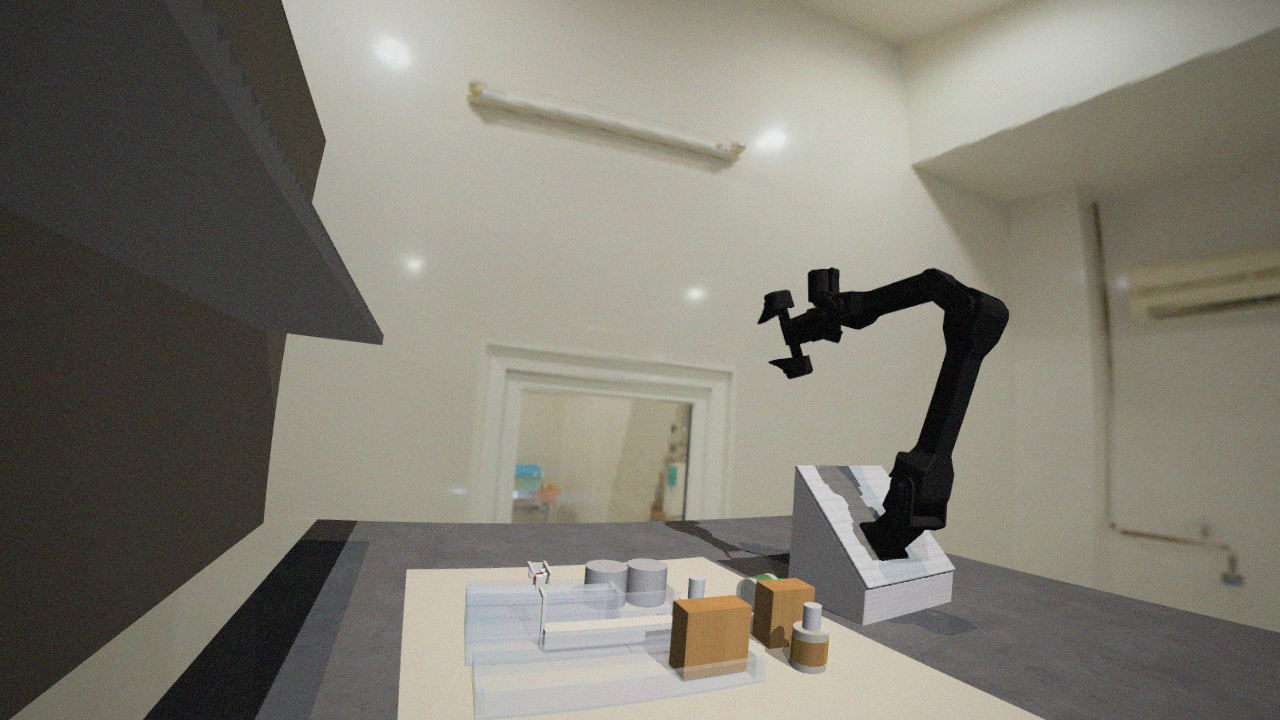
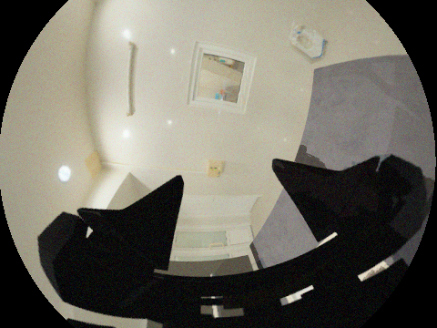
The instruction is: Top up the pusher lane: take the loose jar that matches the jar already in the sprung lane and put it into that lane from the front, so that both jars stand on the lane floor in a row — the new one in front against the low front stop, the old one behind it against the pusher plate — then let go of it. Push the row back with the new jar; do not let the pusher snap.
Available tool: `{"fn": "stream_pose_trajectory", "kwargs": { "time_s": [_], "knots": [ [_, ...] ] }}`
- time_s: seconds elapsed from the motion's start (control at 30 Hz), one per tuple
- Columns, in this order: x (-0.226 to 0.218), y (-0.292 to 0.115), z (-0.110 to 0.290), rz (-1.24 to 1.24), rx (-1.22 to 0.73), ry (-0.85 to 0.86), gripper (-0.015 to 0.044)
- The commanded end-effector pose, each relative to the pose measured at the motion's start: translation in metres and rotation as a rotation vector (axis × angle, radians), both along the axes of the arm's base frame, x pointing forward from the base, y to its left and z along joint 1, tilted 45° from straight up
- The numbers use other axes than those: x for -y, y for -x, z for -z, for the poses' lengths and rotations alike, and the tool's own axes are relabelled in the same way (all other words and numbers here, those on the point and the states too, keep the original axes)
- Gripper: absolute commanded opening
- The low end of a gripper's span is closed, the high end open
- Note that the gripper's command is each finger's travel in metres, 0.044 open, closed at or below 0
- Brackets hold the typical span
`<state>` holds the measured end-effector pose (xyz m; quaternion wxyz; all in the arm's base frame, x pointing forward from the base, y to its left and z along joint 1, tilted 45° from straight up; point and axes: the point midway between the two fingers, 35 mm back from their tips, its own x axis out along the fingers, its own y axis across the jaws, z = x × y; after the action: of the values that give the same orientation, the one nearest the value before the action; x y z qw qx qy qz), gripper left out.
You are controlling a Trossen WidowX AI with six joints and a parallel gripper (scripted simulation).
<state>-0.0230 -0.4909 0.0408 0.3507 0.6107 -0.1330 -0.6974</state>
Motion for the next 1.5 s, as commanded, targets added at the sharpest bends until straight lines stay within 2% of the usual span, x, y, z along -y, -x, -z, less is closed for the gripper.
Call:
{"fn": "stream_pose_trajectory", "kwargs": {
  "time_s": [0.0,0.2,0.37,0.67,0.93,1.17,1.23,1.47],
  "knots": [
    [-0.019,-0.058,0.002,-0.143,0.039,-0.067,0.0440],
    [-0.071,-0.154,0.005,-0.385,0.106,-0.209,0.0440],
    [-0.132,-0.220,0.005,-0.592,0.143,-0.338,0.0440],
    [-0.271,-0.296,-0.005,-0.948,0.176,-0.607,0.0440],
    [-0.403,-0.311,-0.023,-1.189,0.157,-0.905,0.0440],
    [-0.517,-0.280,-0.050,-1.357,0.069,-1.211,0.0440],
    [-0.535,-0.271,-0.056,-1.380,0.045,-1.268,0.0440],
    [-0.548,-0.271,-0.054,-1.383,0.042,-1.275,0.0440]
  ]
}}
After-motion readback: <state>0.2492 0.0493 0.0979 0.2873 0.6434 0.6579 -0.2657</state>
